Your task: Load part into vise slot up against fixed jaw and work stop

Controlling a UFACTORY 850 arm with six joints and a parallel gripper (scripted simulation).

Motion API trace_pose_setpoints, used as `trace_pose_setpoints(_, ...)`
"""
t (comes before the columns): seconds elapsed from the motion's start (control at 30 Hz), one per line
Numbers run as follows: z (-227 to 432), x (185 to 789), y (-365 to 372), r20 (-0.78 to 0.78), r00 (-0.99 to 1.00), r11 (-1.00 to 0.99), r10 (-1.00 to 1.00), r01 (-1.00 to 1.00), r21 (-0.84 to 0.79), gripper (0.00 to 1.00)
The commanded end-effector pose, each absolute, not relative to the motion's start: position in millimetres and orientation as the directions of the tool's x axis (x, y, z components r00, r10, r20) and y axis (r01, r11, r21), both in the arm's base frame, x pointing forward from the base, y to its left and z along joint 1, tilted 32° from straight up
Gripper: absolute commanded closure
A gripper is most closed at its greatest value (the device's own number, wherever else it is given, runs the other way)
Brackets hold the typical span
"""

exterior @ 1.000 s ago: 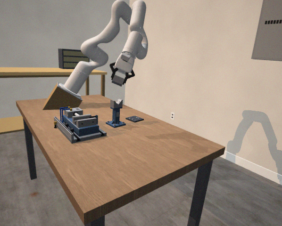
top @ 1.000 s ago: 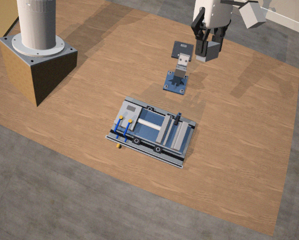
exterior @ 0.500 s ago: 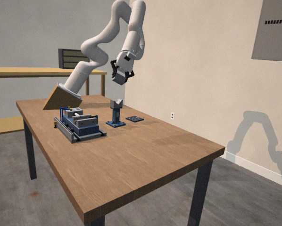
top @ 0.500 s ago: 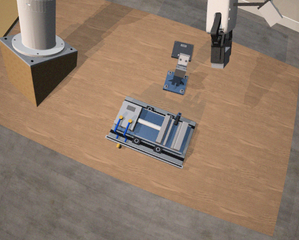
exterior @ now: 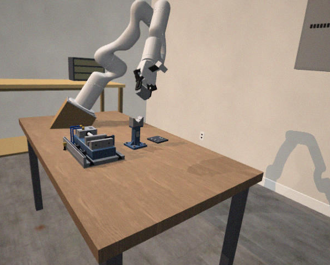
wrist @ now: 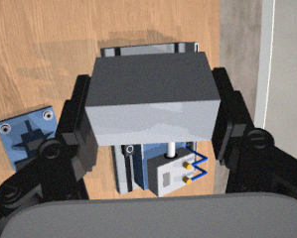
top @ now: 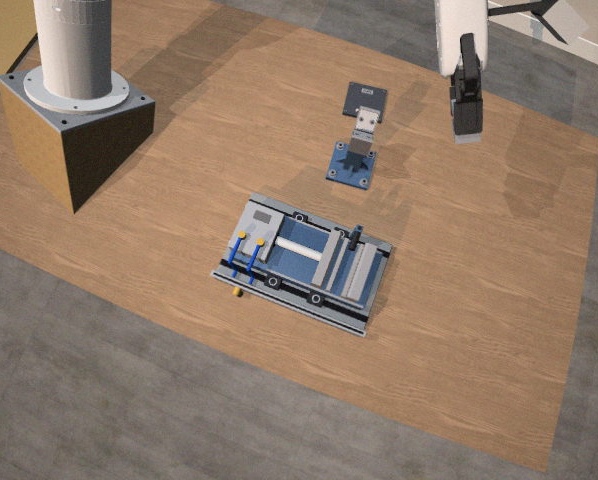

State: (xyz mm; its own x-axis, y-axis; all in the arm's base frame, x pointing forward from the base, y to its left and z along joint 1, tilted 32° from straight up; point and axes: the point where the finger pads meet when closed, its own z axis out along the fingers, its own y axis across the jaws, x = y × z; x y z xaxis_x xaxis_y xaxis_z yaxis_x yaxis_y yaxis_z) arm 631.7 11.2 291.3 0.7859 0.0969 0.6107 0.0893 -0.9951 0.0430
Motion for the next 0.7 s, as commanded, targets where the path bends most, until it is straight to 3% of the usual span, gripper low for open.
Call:
trace_pose_setpoints(0.0, 294, 638, 14, 0.628, 0.756, -0.982, 0.183, 0.175, 0.075, 1.0)
trace_pose_setpoints(0.67, 294, 645, 40, 0.64, 0.544, -0.808, 0.543, 0.545, 0.222, 1.0)
